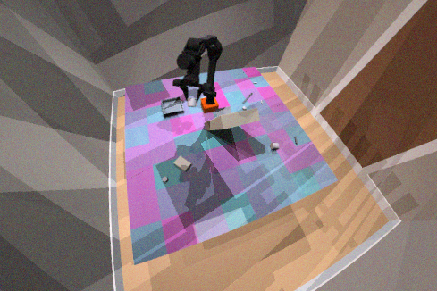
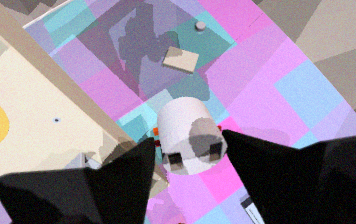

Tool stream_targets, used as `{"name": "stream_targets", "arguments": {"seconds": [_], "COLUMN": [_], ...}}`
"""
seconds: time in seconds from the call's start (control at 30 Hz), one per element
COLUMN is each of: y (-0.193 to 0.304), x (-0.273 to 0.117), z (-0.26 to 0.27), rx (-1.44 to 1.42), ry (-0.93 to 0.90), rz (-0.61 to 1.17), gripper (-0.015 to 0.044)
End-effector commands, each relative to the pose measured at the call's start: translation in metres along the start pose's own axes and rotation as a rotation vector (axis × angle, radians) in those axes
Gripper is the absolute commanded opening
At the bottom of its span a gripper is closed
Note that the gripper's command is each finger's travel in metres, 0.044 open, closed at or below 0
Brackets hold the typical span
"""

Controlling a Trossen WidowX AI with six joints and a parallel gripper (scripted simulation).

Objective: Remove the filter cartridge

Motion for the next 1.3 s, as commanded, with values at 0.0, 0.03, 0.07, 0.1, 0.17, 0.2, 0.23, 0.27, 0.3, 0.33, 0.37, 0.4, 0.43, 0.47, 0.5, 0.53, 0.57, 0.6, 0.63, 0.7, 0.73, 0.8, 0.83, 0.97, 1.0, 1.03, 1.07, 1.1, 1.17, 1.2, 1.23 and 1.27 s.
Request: {"name": "stream_targets", "arguments": {"seconds": [0.0,0.03,0.07,0.1,0.17,0.2,0.23,0.27,0.3,0.33,0.37,0.4,0.43,0.47,0.5,0.53,0.57,0.6,0.63,0.7,0.73,0.8,0.83,0.97,1.0,1.03,1.07,1.1,1.17,1.2,1.23,1.27], "y": [0.005,0.006,0.007,0.008,0.011,0.013,0.015,0.016,0.018,0.02,0.022,0.024,0.026,0.029,0.031,0.033,0.036,0.038,0.039,0.04,0.04,0.04,0.042,0.053,0.056,0.06,0.063,0.067,0.075,0.079,0.084,0.088], "x": [0.003,0.004,0.004,0.005,0.006,0.006,0.006,0.007,0.007,0.007,0.007,0.007,0.007,0.007,0.007,0.007,0.006,0.006,0.006,0.006,0.006,0.006,0.007,0.015,0.016,0.018,0.02,0.021,0.024,0.026,0.027,0.029], "z": [-0.019,-0.024,-0.029,-0.034,-0.044,-0.049,-0.054,-0.058,-0.063,-0.068,-0.073,-0.077,-0.082,-0.087,-0.091,-0.096,-0.1,-0.104,-0.106,-0.107,-0.107,-0.108,-0.11,-0.125,-0.129,-0.133,-0.137,-0.141,-0.147,-0.151,-0.154,-0.157], "rx": [0.094,0.118,0.142,0.165,0.212,0.236,0.26,0.284,0.308,0.332,0.356,0.38,0.404,0.428,0.452,0.476,0.5,0.52,0.532,0.536,0.536,0.538,0.545,0.598,0.611,0.625,0.639,0.652,0.67,0.679,0.688,0.697], "ry": [0.057,0.072,0.086,0.1,0.129,0.143,0.157,0.171,0.185,0.199,0.214,0.228,0.242,0.256,0.27,0.284,0.299,0.311,0.318,0.32,0.32,0.321,0.326,0.357,0.365,0.373,0.381,0.389,0.405,0.412,0.42,0.427], "rz": [-0.006,-0.007,-0.009,-0.01,-0.013,-0.014,-0.016,-0.018,-0.019,-0.021,-0.023,-0.025,-0.027,-0.029,-0.031,-0.034,-0.036,-0.038,-0.039,-0.039,-0.039,-0.039,-0.04,-0.041,-0.042,-0.042,-0.042,-0.043,-0.035,-0.031,-0.027,-0.023], "gripper": [0.0,0.0,0.0,0.0,0.0,0.0,0.0,0.0,0.0,0.0,0.0,0.0,0.0,0.0,0.0,0.0,0.0,0.0,0.0,0.0,0.0,0.0,0.0,0.0,0.0,0.0,0.0,0.0,0.0,0.0,0.0,0.0]}}
Point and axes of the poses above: the point midway between the two fingers, 35 mm back from their tips, its own x axis out along the fingers, its own z axis across the jaws, y = z × x, the point moved 1 cm from there along -x, back along the fingers, and after that the axes turned 3 degrees about x, right-handed, at the moved point
